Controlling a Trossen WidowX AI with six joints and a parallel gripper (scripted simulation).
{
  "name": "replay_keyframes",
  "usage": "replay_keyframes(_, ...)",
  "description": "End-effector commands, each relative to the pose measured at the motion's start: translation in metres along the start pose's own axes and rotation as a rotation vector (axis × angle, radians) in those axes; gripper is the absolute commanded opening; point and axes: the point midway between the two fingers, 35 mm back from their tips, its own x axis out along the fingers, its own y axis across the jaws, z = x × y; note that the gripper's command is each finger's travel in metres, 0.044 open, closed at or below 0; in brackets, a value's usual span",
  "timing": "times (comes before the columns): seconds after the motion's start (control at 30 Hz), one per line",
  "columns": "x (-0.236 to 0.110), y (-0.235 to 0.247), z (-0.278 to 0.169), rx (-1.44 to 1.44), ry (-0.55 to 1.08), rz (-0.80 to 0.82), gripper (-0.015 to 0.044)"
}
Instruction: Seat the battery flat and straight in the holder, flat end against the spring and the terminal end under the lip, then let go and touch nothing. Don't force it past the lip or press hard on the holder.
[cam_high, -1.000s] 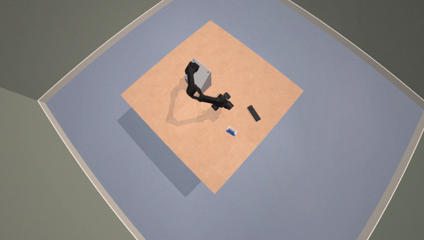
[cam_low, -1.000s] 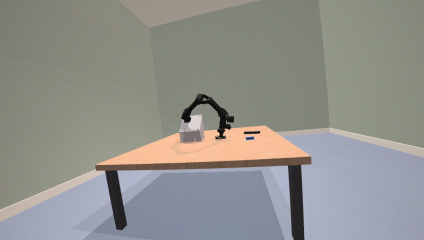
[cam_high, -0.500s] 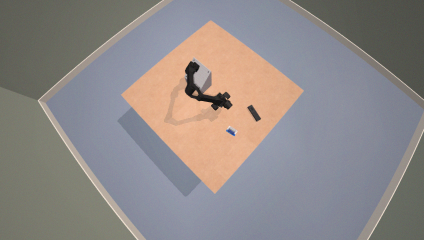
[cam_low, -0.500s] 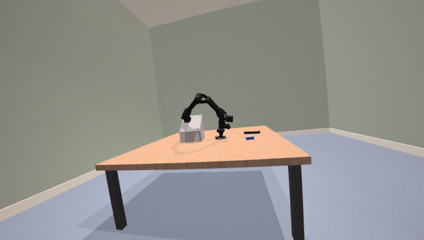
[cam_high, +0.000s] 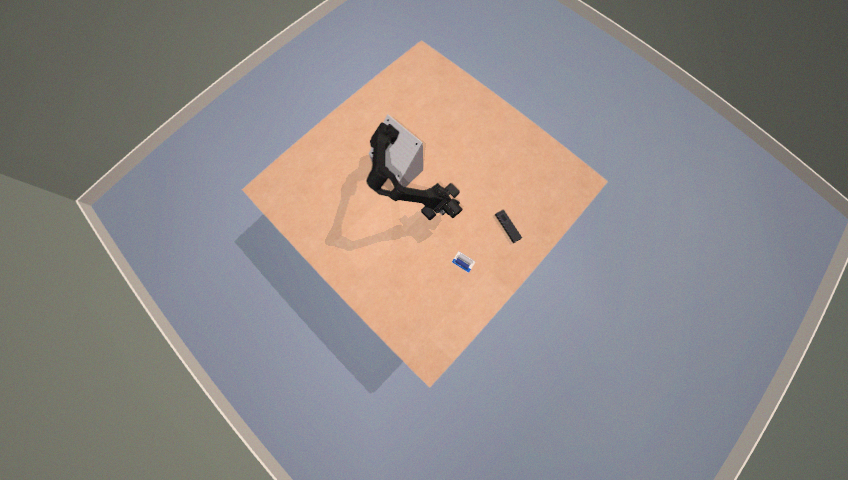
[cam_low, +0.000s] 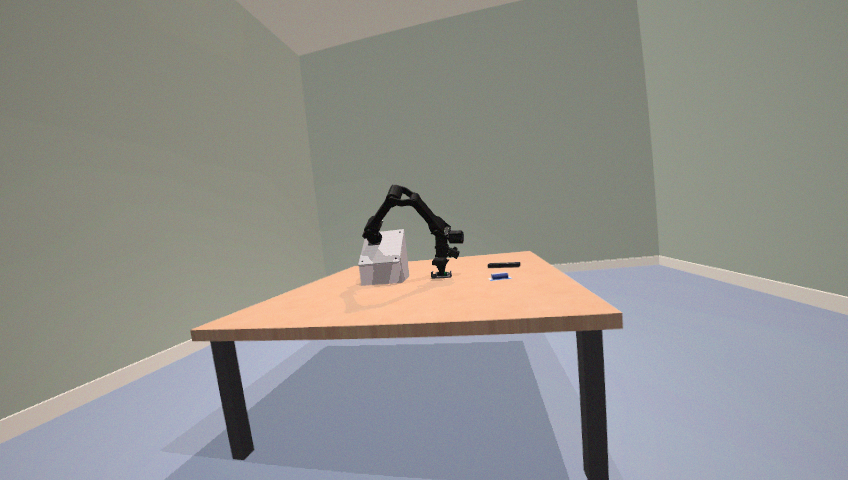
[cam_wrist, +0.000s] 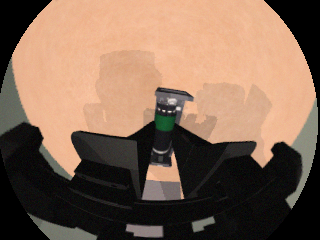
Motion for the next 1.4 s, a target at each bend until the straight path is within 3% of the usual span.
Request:
replay_keyframes(0.0, 0.002, -0.002, -0.001, 0.008, -0.019, 0.001, 0.0065)
replay_keyframes(1.37, 0.003, -0.004, -0.016, 0.009, -0.072, 0.003, 0.0065)
